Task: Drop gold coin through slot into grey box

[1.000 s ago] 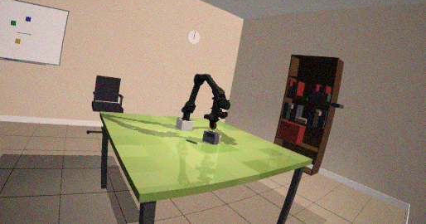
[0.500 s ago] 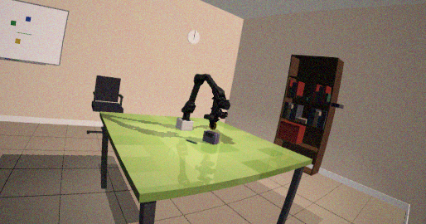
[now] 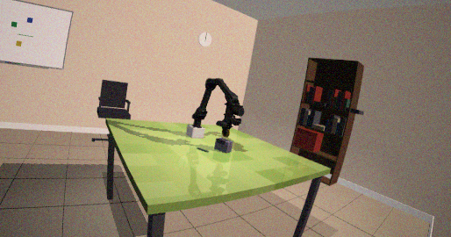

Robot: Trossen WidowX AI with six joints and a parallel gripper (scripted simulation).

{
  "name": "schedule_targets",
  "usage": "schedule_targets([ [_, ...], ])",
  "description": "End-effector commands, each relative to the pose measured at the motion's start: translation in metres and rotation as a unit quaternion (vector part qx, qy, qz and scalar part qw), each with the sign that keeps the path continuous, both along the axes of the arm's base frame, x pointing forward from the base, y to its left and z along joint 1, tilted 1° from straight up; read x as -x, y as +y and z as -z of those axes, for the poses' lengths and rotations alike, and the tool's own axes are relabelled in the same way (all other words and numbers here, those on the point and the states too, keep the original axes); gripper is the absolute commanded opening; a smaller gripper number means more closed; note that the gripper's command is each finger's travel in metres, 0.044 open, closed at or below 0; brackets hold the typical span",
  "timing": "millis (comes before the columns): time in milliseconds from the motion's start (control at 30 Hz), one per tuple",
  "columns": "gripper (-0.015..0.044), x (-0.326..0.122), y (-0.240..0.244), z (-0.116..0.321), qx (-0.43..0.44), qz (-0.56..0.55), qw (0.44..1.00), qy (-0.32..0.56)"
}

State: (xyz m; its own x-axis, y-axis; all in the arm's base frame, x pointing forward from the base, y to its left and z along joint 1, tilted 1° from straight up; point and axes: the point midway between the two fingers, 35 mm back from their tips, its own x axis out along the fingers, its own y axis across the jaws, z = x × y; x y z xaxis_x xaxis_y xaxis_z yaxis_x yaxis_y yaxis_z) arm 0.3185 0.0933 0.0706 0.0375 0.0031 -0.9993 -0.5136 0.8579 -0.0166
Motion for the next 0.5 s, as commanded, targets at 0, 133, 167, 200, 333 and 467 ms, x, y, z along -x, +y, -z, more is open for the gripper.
schedule_targets([
  [0,0.0,-0.0001,-0.0003,0.0003,0.0,-0.001,1.0,0.0],
  [133,0.0,-0.0001,0.0002,0.003,0.0,-0.001,1.0,0.0],
  [167,0.0,-0.0002,0.0005,0.0037,0.0,-0.001,1.0,0.0],
  [200,0.0,-0.0002,0.0007,0.0043,0.0,-0.001,1.0,0.0],
  [333,0.0,-0.0003,0.0013,0.0067,0.0,-0.002,1.0,0.0],
  [467,0.0,-0.0004,0.0012,0.0091,0.0,-0.001,1.0,0.0],
])
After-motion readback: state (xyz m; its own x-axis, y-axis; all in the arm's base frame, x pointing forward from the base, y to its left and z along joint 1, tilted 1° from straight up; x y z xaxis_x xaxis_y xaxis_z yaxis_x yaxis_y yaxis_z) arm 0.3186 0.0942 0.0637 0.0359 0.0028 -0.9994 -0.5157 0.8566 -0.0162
